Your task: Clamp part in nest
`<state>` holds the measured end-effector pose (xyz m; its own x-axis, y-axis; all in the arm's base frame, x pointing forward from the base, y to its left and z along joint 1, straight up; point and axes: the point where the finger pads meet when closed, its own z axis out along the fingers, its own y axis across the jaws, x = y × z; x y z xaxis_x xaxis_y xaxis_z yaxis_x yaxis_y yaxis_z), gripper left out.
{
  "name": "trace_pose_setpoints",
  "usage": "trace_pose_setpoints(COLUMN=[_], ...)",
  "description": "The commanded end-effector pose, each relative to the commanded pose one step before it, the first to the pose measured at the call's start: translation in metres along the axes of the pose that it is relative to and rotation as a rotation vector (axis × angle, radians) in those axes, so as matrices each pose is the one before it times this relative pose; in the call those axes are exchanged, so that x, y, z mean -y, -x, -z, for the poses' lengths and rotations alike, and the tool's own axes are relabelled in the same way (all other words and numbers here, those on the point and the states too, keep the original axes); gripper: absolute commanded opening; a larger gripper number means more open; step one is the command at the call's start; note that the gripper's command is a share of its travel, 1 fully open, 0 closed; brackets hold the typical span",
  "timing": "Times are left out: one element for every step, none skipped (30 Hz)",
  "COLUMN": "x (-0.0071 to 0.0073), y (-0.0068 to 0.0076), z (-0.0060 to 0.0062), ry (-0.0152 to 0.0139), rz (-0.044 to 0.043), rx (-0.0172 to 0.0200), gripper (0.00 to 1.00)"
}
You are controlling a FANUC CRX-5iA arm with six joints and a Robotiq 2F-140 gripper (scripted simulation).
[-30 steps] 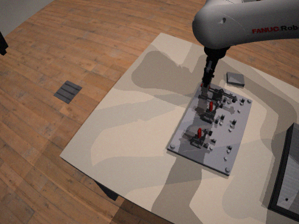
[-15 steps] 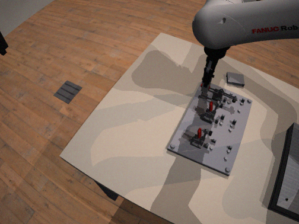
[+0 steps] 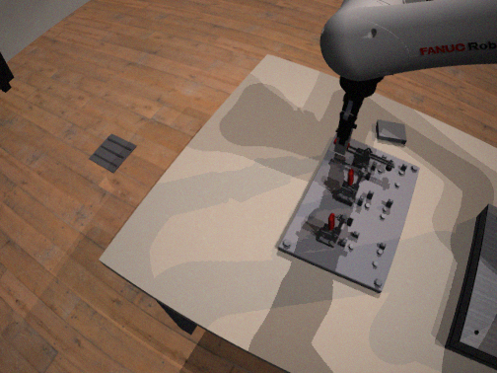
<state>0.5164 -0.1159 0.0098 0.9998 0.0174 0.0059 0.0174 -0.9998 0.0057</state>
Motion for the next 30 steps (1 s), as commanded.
trace_pose_setpoints(x=[-0.00008, 0.00000, 0.00000, 0.00000, 0.00000, 0.00000, 0.00000, 0.00000, 0.00000, 0.00000, 0.00000, 0.00000, 0.00000, 0.00000, 0.00000, 0.00000, 0.00000, 0.00000, 0.00000, 0.00000, 0.00000, 0.00000, 0.00000, 0.00000, 0.00000, 0.00000, 0.00000, 0.00000, 0.00000, 0.00000], y=[0.00063, 0.00023, 0.00024, 0.00026, 0.00028, 0.00036, 0.00038, 0.00040, 0.00043, 0.00045, 0.00000, 0.00000, 0.00047, 0.00049, 0.00051, 0.00060, 0.00062, 0.00064, 0.00066, 0.00068, 0.00069, 0.00073, 0.00080, 0.00082, 0.00083, 0.00084, 0.00085, 0.00000, 0.00000, 0.00087], z=[0.00198, 0.00058, 0.00062, 0.00067, 0.00071, 0.00064, 0.00068, 0.00071, 0.00075, 0.00078, 0.00000, 0.00000, 0.00081, 0.00084, 0.00087, 0.00077, 0.00079, 0.00081, 0.00083, 0.00085, 0.00086, 0.00084, 0.00075, 0.00076, 0.00077, 0.00078, 0.00078, 0.00000, 0.00000, 0.00077], ry=[0.00023, 0.00000, 0.00000, 0.00000, 0.00000, 0.00000, 0.00000, 0.00000, 0.00000, 0.00000, 0.00000, 0.00000, 0.00000, 0.00000, 0.00000, 0.00000, 0.00000, 0.00000, 0.00000, 0.00000, 0.00000, 0.00000, 0.00000, 0.00000, 0.00000, 0.00000, 0.00000, 0.00000, 0.00000, 0.00000], rz=[0.00000, 0.00000, 0.00000, 0.00000, 0.00000, 0.00000, 0.00000, 0.00000, 0.00000, 0.00000, 0.00000, 0.00000, 0.00000, 0.00000, 0.00000, 0.00000, 0.00000, 0.00000, 0.00000, 0.00000, 0.00000, 0.00000, 0.00000, 0.00000, 0.00000, 0.00000, 0.00000, 0.00000, 0.00000, 0.00000], rx=[0.00001, 0.00000, 0.00000, 0.00000, 0.00000, 0.00000, 0.00000, 0.00000, 0.00000, 0.00000, 0.00000, 0.00000, 0.00000, 0.00000, 0.00000, 0.00000, 0.00000, 0.00000, 0.00000, 0.00000, 0.00000, 0.00000, 0.00000, 0.00000, 0.00000, 0.00000, 0.00000, 0.00000, 0.00000, 0.00000], gripper=[0.00, 0.00, 0.00, 0.00, 0.00, 0.00, 0.00, 0.00, 0.00, 0.00, 0.00, 0.00, 0.00, 0.00, 0.00, 0.00, 0.00, 0.00, 0.00, 0.00, 0.00, 0.00, 0.00, 0.00, 0.00, 0.00, 0.00, 0.00, 0.00, 0.00])
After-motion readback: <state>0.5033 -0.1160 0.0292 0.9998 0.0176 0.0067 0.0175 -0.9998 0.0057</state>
